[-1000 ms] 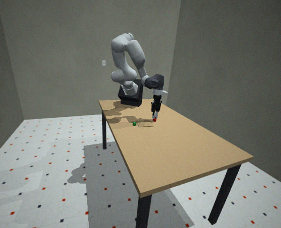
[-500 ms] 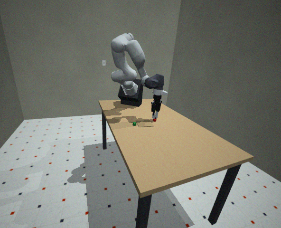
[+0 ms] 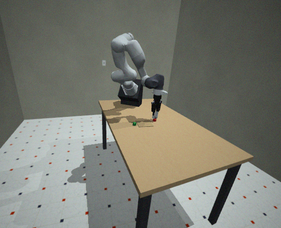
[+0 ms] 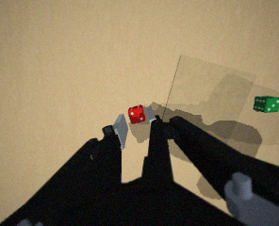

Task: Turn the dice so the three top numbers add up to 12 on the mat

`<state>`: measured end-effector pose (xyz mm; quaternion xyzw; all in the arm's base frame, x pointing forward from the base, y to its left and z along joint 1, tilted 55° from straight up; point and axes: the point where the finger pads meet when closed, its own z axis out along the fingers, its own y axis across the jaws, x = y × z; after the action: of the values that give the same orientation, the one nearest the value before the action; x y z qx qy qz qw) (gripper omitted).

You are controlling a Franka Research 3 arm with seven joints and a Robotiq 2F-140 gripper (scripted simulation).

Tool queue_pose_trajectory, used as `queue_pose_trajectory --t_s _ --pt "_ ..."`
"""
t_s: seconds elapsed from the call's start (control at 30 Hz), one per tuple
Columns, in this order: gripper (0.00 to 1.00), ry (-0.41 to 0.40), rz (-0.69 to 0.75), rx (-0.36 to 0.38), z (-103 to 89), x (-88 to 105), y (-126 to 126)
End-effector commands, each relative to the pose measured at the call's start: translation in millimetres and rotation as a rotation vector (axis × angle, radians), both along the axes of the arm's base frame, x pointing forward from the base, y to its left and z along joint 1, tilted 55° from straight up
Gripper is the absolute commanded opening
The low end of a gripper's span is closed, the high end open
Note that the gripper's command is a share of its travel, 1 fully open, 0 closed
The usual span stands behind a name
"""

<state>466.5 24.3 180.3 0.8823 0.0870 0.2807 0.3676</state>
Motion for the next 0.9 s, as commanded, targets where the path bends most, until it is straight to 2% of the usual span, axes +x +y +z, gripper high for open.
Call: queue_pose_trajectory --t_s 0.0,0.87 --pt "0.25 -0.003 -0.001 0.004 -0.9 -0.2 0" --pt "0.25 -0.003 -0.001 0.004 -17.3 15.8 -17"
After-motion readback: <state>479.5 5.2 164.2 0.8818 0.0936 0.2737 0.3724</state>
